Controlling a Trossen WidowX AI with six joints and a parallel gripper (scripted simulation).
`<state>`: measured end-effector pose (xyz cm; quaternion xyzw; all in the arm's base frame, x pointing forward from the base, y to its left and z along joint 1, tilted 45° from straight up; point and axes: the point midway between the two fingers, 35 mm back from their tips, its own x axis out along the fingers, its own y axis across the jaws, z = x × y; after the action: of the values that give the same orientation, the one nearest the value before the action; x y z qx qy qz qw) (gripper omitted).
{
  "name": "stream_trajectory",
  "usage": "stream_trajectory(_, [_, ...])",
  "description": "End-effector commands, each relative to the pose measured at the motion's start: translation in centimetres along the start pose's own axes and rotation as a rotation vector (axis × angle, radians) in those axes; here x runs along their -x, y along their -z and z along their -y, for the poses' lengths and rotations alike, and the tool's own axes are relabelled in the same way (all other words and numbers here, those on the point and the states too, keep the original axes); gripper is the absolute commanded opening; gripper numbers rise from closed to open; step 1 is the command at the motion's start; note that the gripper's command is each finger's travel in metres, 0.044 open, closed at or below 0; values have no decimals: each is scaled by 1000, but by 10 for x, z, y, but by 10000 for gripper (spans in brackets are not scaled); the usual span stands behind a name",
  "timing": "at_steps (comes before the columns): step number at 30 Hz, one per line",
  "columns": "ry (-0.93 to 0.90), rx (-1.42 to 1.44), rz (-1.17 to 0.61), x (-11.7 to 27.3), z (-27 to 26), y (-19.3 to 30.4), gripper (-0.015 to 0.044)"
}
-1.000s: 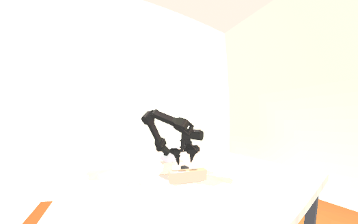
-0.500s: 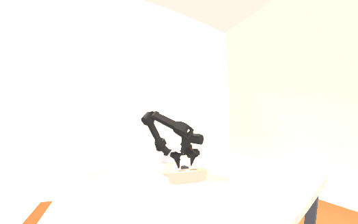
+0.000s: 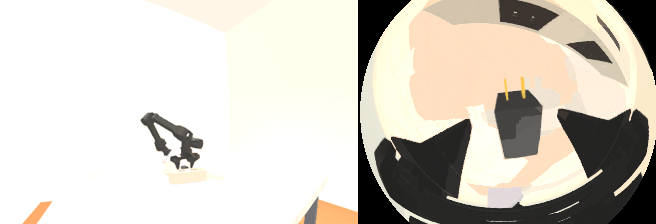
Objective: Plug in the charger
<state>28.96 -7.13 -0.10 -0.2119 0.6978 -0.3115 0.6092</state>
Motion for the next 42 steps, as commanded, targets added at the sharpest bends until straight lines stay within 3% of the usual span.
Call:
stream_trajectory(1, [7, 10, -7, -6, 0, 3, 440])
stream_trajectory(5, [7, 10, -7, -6, 0, 3, 440])
stream_trajectory(18, [1, 0, -2, -3, 0, 1, 99])
stream_trajectory(22, [1, 0, -2, -3, 0, 1, 72])
stream_trajectory(25, [1, 1, -2, 1, 0, 1, 0])
stream_trajectory(36, [4, 10, -7, 50, -2, 11, 0])
stream_trajectory(42, [3, -7, -7, 50, -3, 13, 0])
